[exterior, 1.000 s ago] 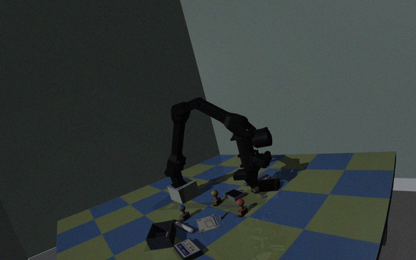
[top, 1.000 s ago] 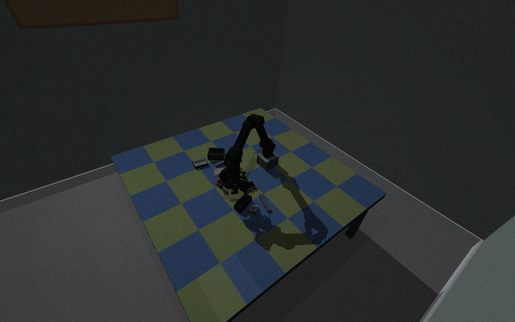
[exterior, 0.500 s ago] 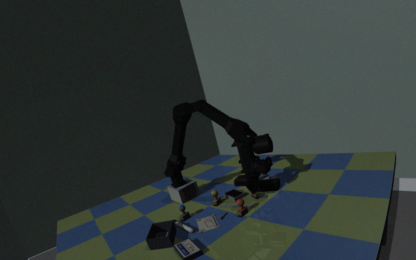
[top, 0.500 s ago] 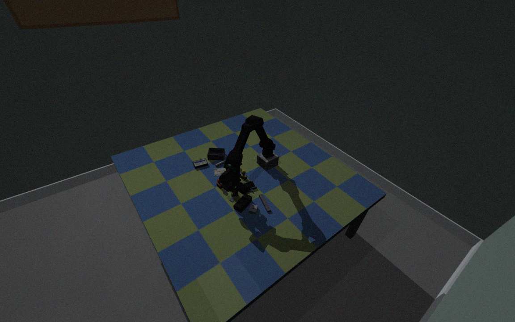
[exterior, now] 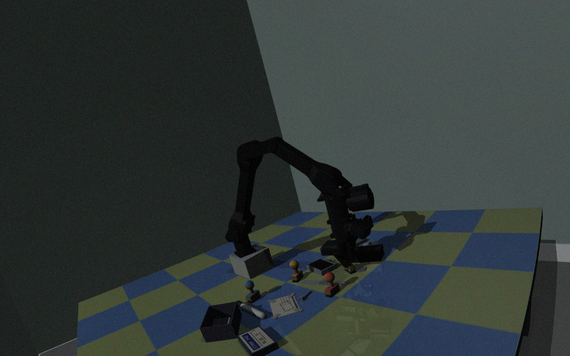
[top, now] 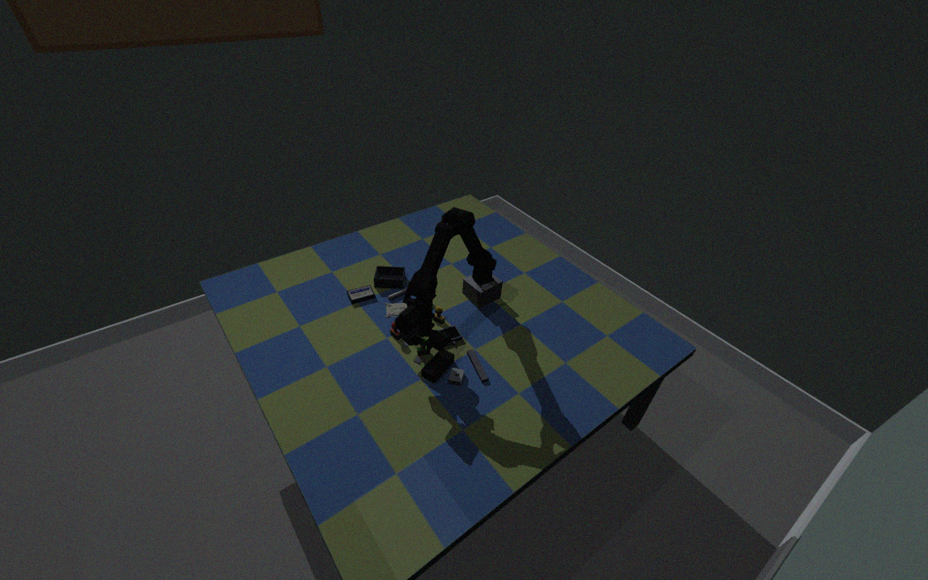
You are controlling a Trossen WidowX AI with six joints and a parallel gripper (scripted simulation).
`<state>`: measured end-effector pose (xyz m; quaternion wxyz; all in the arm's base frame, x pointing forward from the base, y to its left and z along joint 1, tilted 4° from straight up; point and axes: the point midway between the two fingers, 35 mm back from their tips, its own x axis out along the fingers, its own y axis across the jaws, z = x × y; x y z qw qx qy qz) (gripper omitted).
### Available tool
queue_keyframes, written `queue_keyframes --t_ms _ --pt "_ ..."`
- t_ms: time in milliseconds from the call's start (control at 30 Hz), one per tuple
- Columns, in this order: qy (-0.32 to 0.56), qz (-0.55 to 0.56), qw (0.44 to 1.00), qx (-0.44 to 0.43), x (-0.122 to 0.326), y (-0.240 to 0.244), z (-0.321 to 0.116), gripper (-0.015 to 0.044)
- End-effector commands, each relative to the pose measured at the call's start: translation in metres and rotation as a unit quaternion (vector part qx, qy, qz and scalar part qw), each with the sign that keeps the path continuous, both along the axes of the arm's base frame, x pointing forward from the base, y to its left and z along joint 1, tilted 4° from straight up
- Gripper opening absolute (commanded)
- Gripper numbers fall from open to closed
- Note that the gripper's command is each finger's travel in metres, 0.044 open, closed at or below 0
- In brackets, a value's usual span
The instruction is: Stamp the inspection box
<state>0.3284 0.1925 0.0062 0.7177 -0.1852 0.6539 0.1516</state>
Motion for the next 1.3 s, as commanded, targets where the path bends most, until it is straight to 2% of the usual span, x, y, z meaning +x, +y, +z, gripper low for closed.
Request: queue_keyframes --t_ms 0,233,1267 --pt "0.000 0.000 1.000 0.000 0.001 0.001 0.010 0.0259" --pt "0.000 0.002 1.000 -0.002 -0.010 0.003 0.114 0.0259" --pt "0.001 0.005 1.000 0.000 -0.011 0.003 0.116 0.0259"
